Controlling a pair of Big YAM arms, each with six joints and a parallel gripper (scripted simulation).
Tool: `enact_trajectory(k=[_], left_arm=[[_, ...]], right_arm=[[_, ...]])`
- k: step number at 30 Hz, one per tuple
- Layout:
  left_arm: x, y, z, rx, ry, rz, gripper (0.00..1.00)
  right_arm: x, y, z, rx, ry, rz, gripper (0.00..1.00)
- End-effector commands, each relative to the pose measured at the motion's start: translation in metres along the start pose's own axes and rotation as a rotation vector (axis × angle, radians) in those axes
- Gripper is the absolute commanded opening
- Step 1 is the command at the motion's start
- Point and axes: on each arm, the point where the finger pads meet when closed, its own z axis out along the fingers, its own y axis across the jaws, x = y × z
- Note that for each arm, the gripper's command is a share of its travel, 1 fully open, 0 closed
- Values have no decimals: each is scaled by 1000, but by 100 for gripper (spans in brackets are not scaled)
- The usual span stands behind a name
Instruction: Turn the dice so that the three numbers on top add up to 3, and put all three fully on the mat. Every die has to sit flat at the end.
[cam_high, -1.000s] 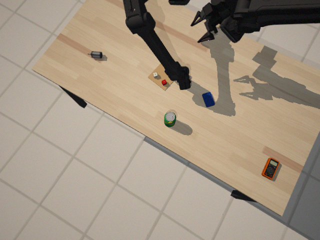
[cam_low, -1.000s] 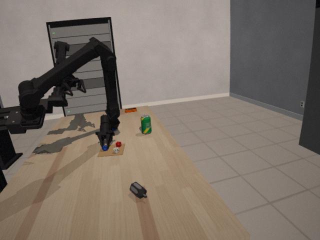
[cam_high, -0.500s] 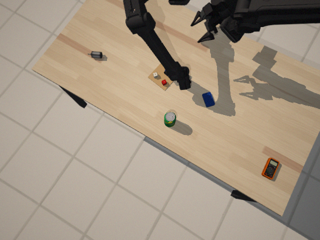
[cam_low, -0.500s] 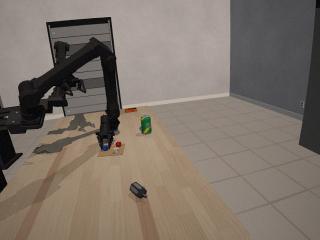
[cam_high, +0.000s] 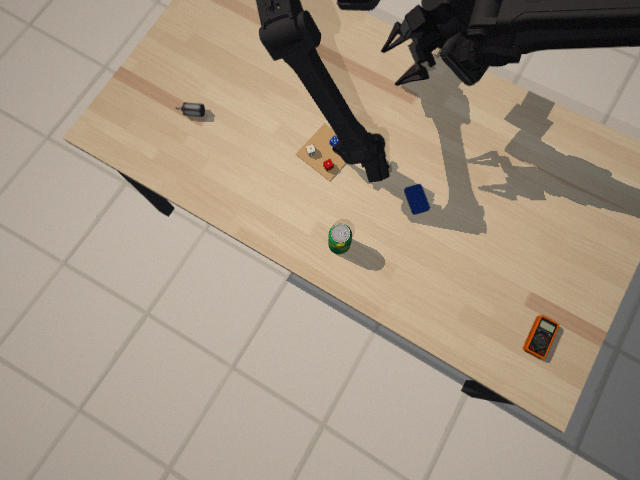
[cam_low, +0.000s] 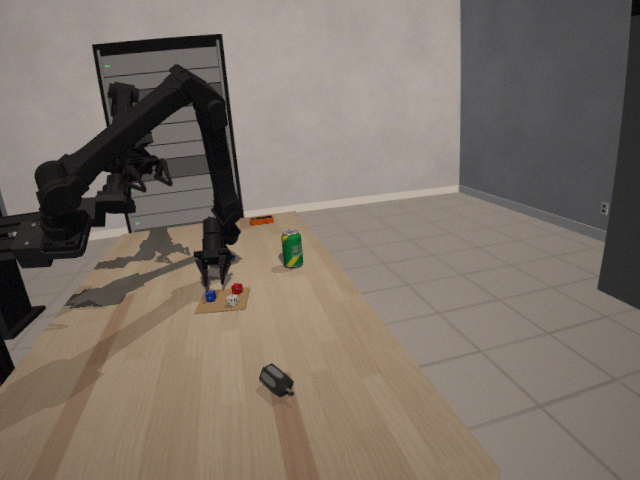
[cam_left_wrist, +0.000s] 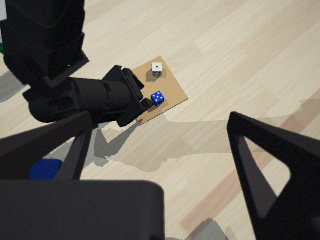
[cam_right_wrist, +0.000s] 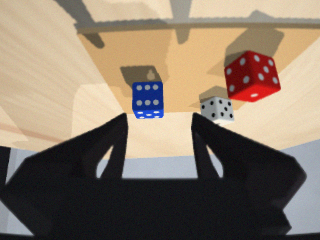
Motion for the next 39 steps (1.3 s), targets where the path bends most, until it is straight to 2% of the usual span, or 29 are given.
enact_trajectory(k=[1,3,7,13,20,22,27,37,39], left_arm=[[-13,-2,-2,3,-20,-10,100],[-13,-2,-2,3,-20,-10,100],[-25,-6,-5,14,-43,-26,100],[-37,-9,-7,27,-74,-36,100],[-40,-9,-7,26,-79,-39,100],[-40,-9,-7,26,-79,-39,100],[-40,-9,-7,26,-79,-39,100],[-40,-9,-7,26,-79,-39,100],[-40,-9,-7,26,-79,-39,100]], right_arm=[[-1,-28,-64,32,-19,49,49],[-2,-28,-79,33,-23,57,49],[-4,-23,-80,20,-23,89,49],[4,-20,-59,-151,-102,424,49],[3,-16,-46,-297,-160,664,49],[3,-16,-46,-297,-160,664,49],[2,-15,-37,-436,-203,903,49],[2,-20,-27,-686,-262,1265,49],[2,-20,-27,-686,-262,1265,49]])
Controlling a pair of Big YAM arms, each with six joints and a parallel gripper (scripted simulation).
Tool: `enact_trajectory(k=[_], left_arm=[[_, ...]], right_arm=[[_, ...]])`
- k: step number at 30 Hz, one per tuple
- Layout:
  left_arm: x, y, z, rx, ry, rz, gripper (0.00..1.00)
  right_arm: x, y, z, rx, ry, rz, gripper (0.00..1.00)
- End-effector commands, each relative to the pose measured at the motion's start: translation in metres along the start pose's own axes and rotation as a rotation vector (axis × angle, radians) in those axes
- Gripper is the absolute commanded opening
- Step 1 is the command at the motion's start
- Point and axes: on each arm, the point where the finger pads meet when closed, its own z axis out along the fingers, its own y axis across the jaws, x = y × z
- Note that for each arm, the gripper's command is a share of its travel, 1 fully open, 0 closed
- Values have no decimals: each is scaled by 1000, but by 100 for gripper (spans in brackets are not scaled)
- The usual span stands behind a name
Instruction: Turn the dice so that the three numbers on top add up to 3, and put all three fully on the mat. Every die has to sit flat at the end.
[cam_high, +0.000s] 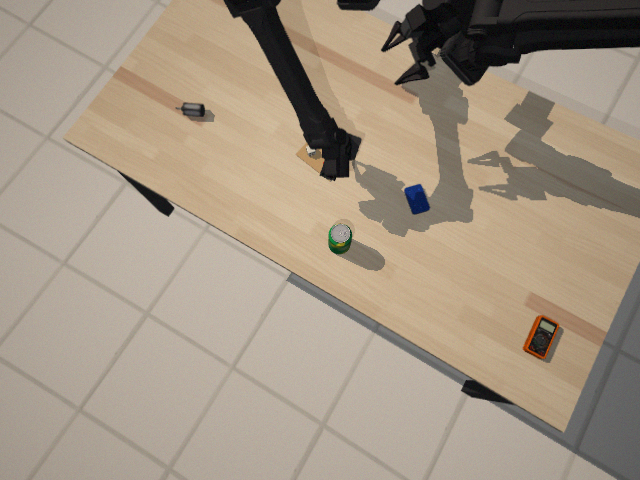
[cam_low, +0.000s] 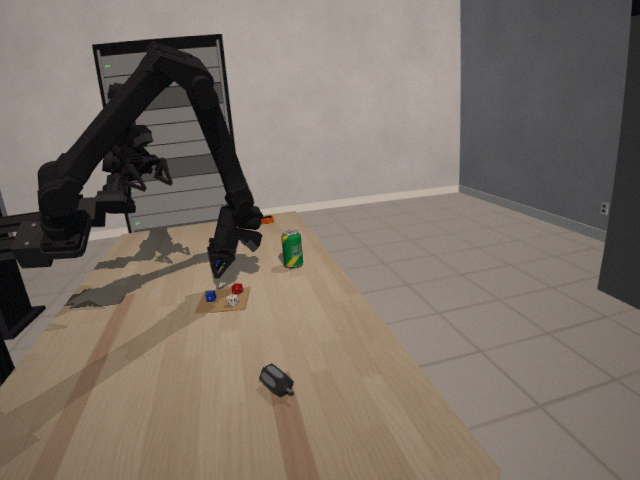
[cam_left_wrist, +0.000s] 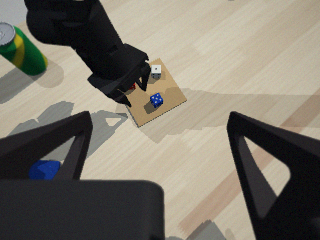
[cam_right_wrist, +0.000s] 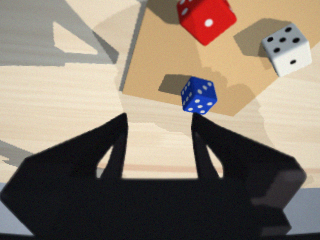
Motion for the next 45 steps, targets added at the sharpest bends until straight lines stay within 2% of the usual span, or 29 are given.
enact_trajectory(k=[1,15,17,23,32,34,37,43,45], left_arm=[[-38,-9,-6,23,-69,-35,100],[-38,-9,-6,23,-69,-35,100],[-38,-9,-6,23,-69,-35,100],[-38,-9,-6,23,-69,-35,100],[-38,-9,-6,23,-69,-35,100],[-38,-9,-6,23,-69,-35,100],[-38,-9,-6,23,-69,-35,100],[-38,-9,-6,23,-69,-35,100],[-38,-9,-6,23,-69,-35,100]], right_arm=[[-11,-9,-5,-103,-65,251,49],[-23,-27,-9,-470,-76,799,49],[-23,-27,-9,-470,-76,799,49],[-25,-37,-12,-627,-54,1035,49],[-17,-56,-13,-854,31,1353,49],[-17,-56,-13,-854,31,1353,49],[-10,-61,-9,-910,78,1459,49],[33,-56,39,-932,242,1615,49],[37,-57,43,-949,264,1655,49]])
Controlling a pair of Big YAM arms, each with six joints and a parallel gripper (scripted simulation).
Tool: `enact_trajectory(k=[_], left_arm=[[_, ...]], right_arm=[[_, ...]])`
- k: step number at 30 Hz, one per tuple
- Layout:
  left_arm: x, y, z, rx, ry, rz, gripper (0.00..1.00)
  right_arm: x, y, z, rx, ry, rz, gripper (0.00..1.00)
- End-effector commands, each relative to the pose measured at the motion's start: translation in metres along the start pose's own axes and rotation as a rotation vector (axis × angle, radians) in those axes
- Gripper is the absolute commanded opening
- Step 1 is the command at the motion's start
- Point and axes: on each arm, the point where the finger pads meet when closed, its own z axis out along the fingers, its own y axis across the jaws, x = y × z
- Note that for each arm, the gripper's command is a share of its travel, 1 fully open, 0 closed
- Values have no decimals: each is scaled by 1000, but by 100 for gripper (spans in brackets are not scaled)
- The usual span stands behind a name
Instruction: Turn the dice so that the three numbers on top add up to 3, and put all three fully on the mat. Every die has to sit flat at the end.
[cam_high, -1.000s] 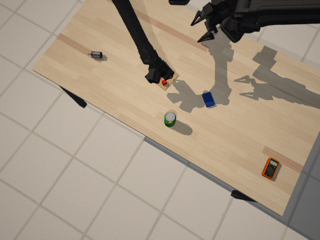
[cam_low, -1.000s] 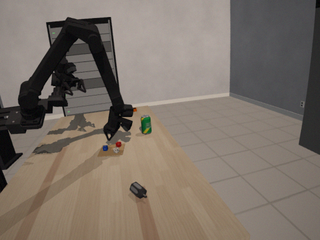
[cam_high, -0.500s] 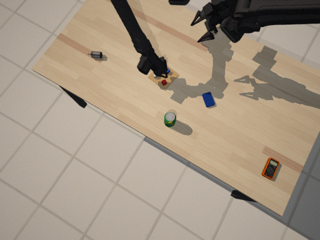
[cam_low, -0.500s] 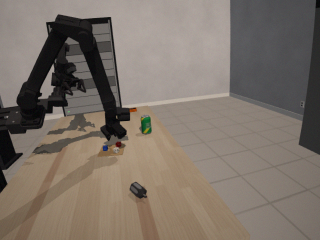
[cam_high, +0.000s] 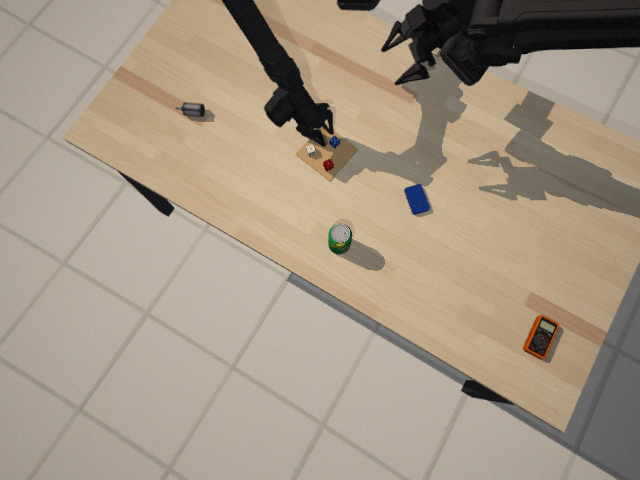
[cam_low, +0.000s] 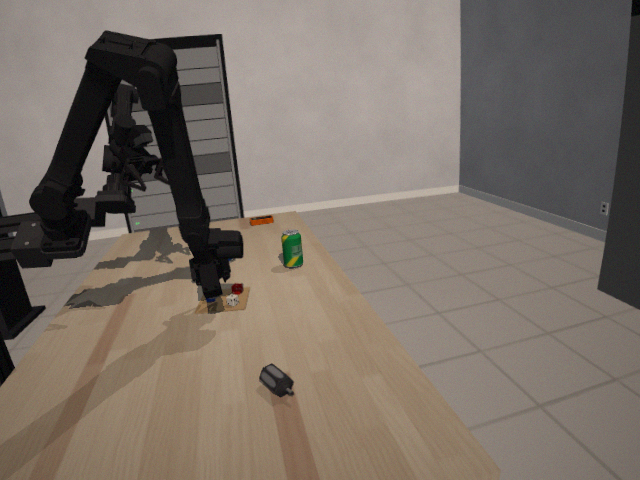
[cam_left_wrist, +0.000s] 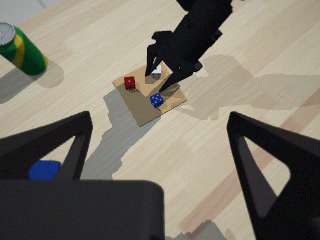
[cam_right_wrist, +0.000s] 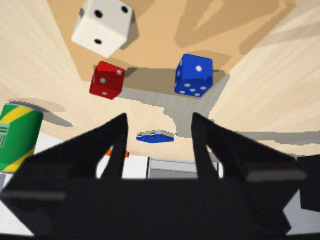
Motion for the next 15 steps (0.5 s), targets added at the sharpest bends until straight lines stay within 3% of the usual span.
enact_trajectory(k=[1,15], left_arm=[[-38,-9,-6,23,-69,-35,100],[-38,-9,-6,23,-69,-35,100]], right_arm=[[-18,-42,10,-15,26,230,49],[-16,-29,24,-46,36,210,49]])
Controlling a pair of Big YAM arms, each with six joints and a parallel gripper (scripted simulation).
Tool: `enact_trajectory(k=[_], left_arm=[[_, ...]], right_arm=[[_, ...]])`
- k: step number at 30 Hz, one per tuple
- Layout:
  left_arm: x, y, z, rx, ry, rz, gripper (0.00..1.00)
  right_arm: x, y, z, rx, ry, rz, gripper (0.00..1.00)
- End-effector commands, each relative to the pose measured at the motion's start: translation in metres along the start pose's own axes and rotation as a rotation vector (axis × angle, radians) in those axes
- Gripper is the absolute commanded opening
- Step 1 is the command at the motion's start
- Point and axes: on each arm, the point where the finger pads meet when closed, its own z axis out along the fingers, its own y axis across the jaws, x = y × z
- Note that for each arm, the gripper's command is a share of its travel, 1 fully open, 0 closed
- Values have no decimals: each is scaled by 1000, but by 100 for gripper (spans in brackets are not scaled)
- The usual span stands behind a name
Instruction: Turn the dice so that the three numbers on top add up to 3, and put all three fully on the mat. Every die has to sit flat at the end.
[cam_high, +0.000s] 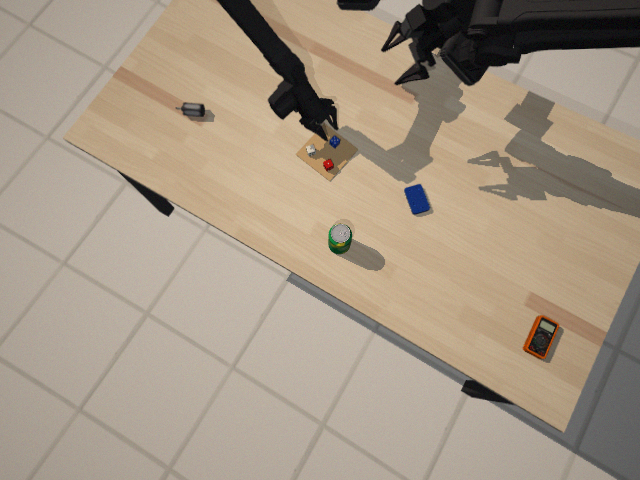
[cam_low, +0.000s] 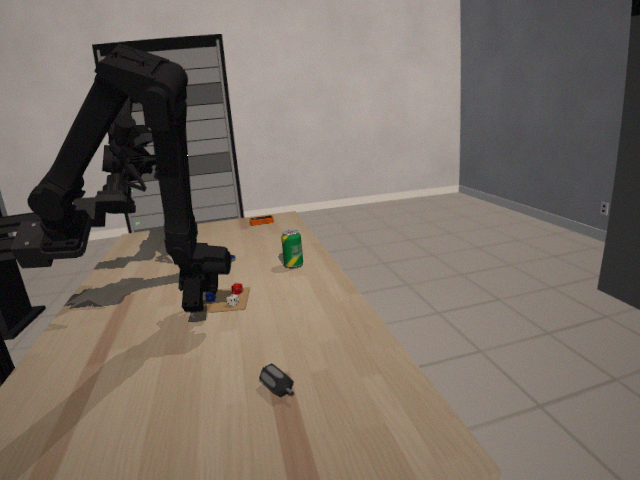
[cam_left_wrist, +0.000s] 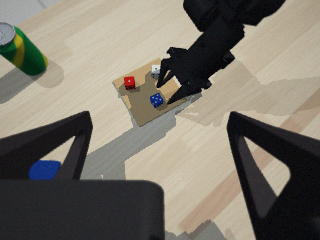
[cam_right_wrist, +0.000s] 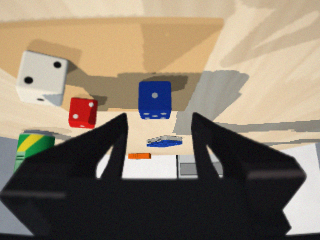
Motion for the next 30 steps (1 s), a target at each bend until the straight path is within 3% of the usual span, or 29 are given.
enact_trajectory(k=[1,21,23,25,30], left_arm=[[-38,-9,-6,23,-69,-35,100],[-38,-9,-6,23,-69,-35,100],[-38,-9,-6,23,-69,-35,100],[-38,-9,-6,23,-69,-35,100],[-38,-9,-6,23,-69,-35,100]], right_arm=[[1,3,12,-12,4,10,49],[5,4,40,-9,4,-3,49],[2,5,39,-12,3,-1,34],[2,5,39,-12,3,-1,34],[0,6,33,-18,2,0,20]])
